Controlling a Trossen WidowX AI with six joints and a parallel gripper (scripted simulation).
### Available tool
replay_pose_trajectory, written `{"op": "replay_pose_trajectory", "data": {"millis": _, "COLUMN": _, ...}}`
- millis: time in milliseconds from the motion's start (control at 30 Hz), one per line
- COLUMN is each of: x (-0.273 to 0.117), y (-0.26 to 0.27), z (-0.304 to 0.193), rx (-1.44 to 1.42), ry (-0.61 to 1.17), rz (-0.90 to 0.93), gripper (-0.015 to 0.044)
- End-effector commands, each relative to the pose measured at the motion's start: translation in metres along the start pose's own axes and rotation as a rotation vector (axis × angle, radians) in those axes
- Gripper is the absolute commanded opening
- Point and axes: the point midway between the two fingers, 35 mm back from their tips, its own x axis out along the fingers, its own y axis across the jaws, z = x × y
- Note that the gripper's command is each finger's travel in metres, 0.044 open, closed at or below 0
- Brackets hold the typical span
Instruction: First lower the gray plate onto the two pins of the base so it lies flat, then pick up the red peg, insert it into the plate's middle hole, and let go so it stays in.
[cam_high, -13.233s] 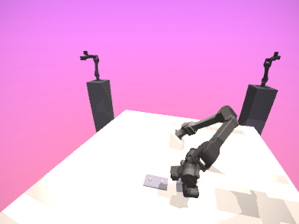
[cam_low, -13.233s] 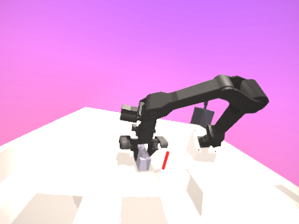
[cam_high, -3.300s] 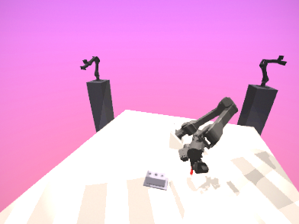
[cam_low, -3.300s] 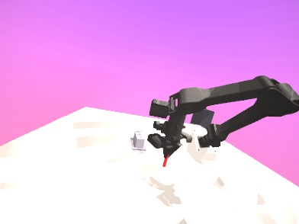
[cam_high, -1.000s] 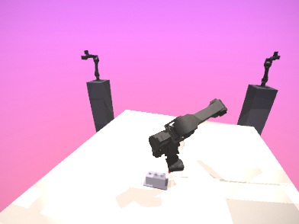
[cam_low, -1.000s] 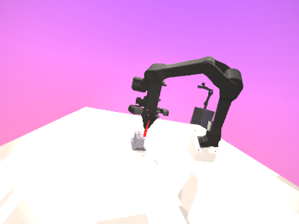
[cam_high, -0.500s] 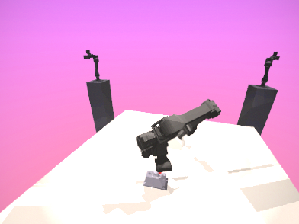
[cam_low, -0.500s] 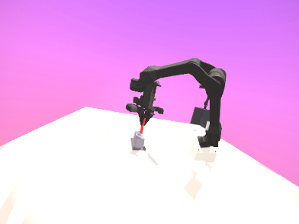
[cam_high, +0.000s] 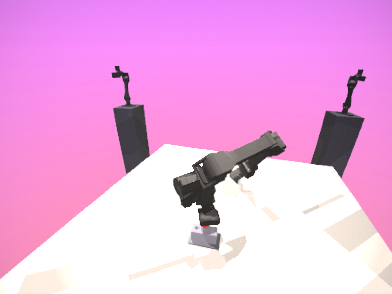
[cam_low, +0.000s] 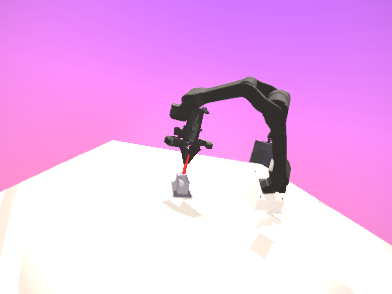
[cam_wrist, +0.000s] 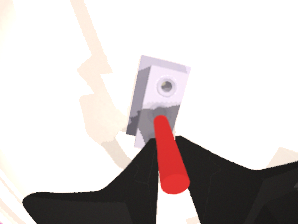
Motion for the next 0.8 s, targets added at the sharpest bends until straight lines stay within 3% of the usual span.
{"op": "replay_pose_trajectory", "data": {"millis": 0, "x": -0.0004, "y": -0.0003, "z": 0.0012, "rx": -0.007, "ry": -0.005, "rz": -0.004, "gripper": 0.0}}
{"op": "replay_pose_trajectory", "data": {"millis": 767, "x": -0.0002, "y": -0.0011, "z": 0.0024, "rx": -0.001, "ry": -0.001, "rz": 0.0, "gripper": 0.0}}
